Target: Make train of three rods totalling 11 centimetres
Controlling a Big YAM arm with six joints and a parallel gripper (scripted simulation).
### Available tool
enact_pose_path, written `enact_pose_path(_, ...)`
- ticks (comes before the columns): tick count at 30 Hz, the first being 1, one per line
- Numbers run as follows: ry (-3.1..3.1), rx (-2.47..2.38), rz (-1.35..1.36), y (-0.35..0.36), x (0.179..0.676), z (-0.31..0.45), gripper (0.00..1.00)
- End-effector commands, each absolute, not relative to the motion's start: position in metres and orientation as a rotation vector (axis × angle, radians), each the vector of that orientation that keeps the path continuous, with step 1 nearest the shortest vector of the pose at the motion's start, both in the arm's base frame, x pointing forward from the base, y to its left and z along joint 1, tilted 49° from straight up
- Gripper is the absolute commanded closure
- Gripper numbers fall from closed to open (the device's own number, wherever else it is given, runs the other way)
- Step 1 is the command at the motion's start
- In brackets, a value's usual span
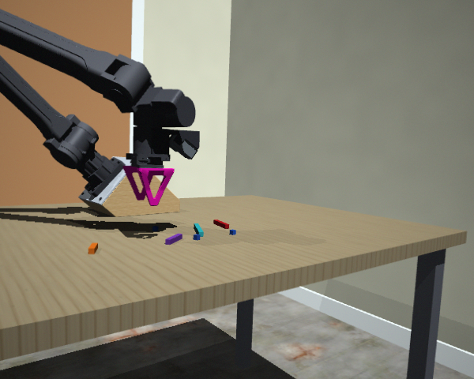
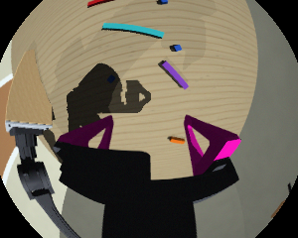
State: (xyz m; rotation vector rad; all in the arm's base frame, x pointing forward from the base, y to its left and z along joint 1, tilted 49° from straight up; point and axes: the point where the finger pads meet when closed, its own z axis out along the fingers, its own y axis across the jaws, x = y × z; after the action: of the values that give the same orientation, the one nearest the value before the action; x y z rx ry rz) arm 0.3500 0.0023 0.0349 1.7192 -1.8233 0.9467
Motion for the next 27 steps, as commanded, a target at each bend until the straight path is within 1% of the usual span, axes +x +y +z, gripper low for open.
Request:
enact_pose_path(1, -1.971, 1.605, 1.003, 0.004, 0.366, 0.040, 0.00)
enact_pose_path(4, -2.056, 1.533, 1.038, 0.005, 0.367, 0.040, 0.00)
enact_pose_path(8, -2.032, 1.536, 1.024, 0.002, 0.356, 0.034, 0.00)
enact_pose_path(9, -2.144, 1.447, 1.069, 0.004, 0.369, 0.040, 0.00)
enact_pose_path(13, -2.126, 1.455, 1.061, 0.003, 0.361, 0.036, 0.00)
enact_pose_path(14, -2.228, 1.362, 1.100, 0.004, 0.371, 0.040, 0.00)
enact_pose_path(17, -2.212, 1.370, 1.094, 0.004, 0.364, 0.036, 0.00)
enact_pose_path(18, -2.309, 1.274, 1.130, 0.005, 0.372, 0.040, 0.00)
enact_pose_path(20, -2.309, 1.274, 1.130, 0.005, 0.372, 0.040, 0.00)
enact_pose_path(21, -2.288, 1.283, 1.122, 0.003, 0.363, 0.036, 0.00)
enact_pose_path(22, -2.385, 1.184, 1.157, 0.005, 0.374, 0.040, 0.00)
enact_pose_path(26, -2.372, 1.192, 1.153, 0.004, 0.368, 0.037, 0.00)
enact_pose_path(27, -2.459, 1.092, 1.183, 0.005, 0.375, 0.040, 0.00)
